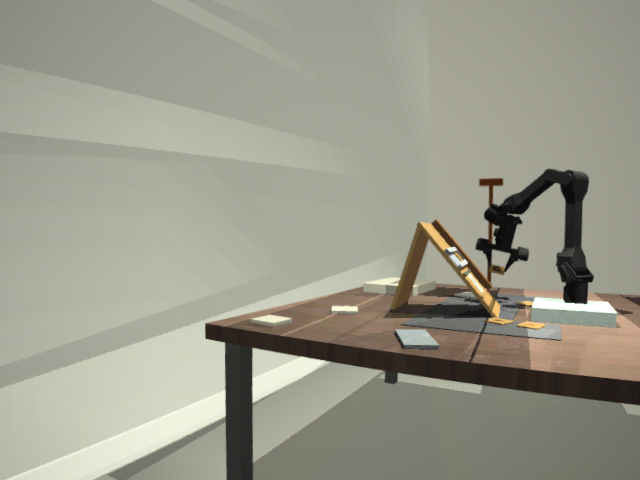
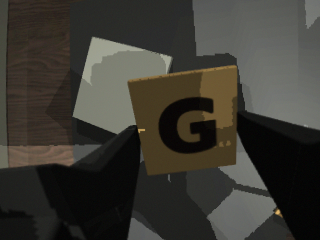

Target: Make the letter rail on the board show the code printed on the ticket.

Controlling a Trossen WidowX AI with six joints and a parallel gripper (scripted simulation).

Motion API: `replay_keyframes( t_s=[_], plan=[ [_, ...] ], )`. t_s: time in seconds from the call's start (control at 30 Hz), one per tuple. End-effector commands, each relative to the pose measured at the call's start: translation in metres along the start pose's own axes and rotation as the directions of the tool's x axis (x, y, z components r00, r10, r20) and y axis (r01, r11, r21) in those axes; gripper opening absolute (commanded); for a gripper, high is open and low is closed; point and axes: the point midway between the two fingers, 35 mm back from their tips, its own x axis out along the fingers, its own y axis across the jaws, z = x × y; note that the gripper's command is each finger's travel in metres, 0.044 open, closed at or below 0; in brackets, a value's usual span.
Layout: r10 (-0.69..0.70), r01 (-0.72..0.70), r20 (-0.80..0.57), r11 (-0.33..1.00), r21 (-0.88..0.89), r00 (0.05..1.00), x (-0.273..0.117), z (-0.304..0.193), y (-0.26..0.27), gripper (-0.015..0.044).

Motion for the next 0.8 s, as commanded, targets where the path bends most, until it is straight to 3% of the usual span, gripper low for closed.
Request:
replay_keyframes(
  t_s=[0.0,0.77],
  plan=[
    [0.071,-0.068,0.062,0.996,-0.051,0.996,-0.018,0.002,0.026,0.0],
    [0.407,-0.351,0.211,0.9,-0.259,0.889,-0.107,-0.024,0.132,0.0]
  ],
)
